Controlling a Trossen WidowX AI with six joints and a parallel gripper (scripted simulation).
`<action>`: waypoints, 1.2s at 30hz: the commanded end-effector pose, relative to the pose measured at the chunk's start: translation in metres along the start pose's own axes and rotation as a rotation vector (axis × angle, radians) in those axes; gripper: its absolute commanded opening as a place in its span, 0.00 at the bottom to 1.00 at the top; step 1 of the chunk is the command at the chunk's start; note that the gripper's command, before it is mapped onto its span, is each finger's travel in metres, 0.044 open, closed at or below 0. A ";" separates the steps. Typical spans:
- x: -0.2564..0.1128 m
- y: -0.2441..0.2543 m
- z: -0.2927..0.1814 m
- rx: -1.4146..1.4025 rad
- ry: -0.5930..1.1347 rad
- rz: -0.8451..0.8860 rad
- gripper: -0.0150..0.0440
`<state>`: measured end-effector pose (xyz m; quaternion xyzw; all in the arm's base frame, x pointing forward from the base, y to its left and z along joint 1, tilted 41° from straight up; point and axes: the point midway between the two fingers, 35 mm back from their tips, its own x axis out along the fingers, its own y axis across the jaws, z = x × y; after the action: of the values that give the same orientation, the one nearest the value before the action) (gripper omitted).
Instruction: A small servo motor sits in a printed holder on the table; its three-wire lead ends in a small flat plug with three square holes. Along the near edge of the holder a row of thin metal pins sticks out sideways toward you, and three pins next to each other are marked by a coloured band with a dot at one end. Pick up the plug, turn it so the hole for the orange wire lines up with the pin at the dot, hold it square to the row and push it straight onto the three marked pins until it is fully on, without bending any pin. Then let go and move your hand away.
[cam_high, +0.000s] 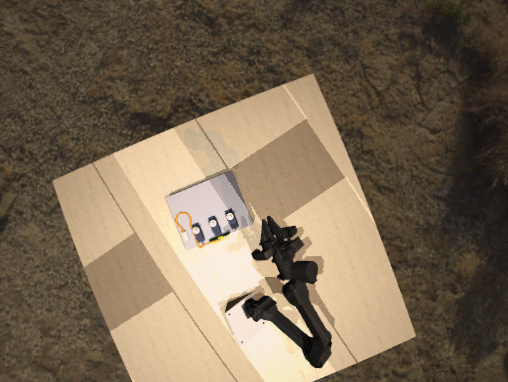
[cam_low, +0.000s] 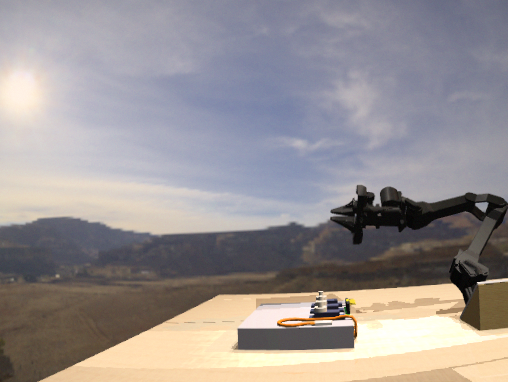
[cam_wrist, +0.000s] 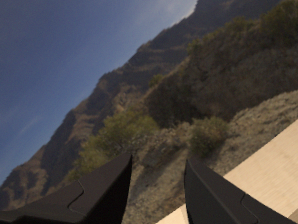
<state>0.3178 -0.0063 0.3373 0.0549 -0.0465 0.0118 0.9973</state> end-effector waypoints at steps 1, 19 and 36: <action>-0.002 0.005 -0.010 -0.101 0.037 -0.020 0.45; 0.076 0.028 -0.098 0.014 0.579 -0.121 0.45; 0.103 0.065 -0.219 -0.084 1.109 -0.327 0.45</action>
<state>0.4360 0.0735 0.1661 0.0298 0.4409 -0.0922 0.8923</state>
